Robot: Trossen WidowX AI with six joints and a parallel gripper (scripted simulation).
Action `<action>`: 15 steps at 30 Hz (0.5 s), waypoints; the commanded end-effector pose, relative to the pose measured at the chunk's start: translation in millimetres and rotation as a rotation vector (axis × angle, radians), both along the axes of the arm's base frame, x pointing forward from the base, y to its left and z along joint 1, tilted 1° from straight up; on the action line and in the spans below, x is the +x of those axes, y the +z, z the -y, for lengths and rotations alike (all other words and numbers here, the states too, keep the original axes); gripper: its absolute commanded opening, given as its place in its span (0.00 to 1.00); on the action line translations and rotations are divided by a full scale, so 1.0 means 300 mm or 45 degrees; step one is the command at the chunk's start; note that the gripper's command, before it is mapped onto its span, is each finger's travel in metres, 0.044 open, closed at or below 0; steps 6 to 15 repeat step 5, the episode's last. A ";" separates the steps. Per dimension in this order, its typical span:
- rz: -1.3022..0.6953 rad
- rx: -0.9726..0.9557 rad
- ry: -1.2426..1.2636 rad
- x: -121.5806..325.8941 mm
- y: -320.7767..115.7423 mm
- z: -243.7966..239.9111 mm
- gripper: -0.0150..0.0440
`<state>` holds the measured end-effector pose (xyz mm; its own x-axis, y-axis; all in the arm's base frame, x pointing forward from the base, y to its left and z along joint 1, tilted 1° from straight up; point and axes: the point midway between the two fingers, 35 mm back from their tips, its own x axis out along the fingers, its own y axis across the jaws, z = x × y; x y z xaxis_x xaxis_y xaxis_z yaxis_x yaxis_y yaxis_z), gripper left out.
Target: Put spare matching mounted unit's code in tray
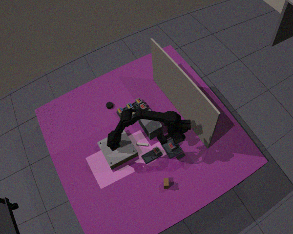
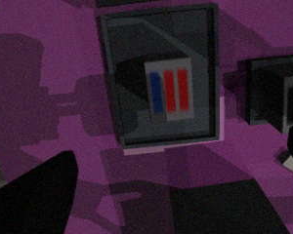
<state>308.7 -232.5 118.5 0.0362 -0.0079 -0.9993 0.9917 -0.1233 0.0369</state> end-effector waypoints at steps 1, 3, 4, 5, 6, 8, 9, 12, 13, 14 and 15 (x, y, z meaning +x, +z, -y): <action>0.002 -0.001 0.000 0.001 0.001 0.000 1.00; 0.002 -0.001 0.000 0.001 0.001 0.000 1.00; 0.002 -0.001 0.000 0.001 0.001 0.000 1.00; 0.002 -0.001 0.000 0.001 0.001 0.000 1.00; 0.002 -0.001 0.000 0.001 0.001 0.000 1.00; 0.002 -0.001 0.000 0.001 0.001 0.000 1.00; 0.002 -0.001 0.000 0.001 0.001 0.000 1.00; 0.002 -0.001 0.000 0.001 0.001 0.000 1.00; 0.002 -0.001 0.000 0.001 0.001 0.000 1.00; 0.002 -0.001 0.000 0.001 0.001 0.000 1.00; 0.002 -0.001 0.000 0.001 0.001 0.000 1.00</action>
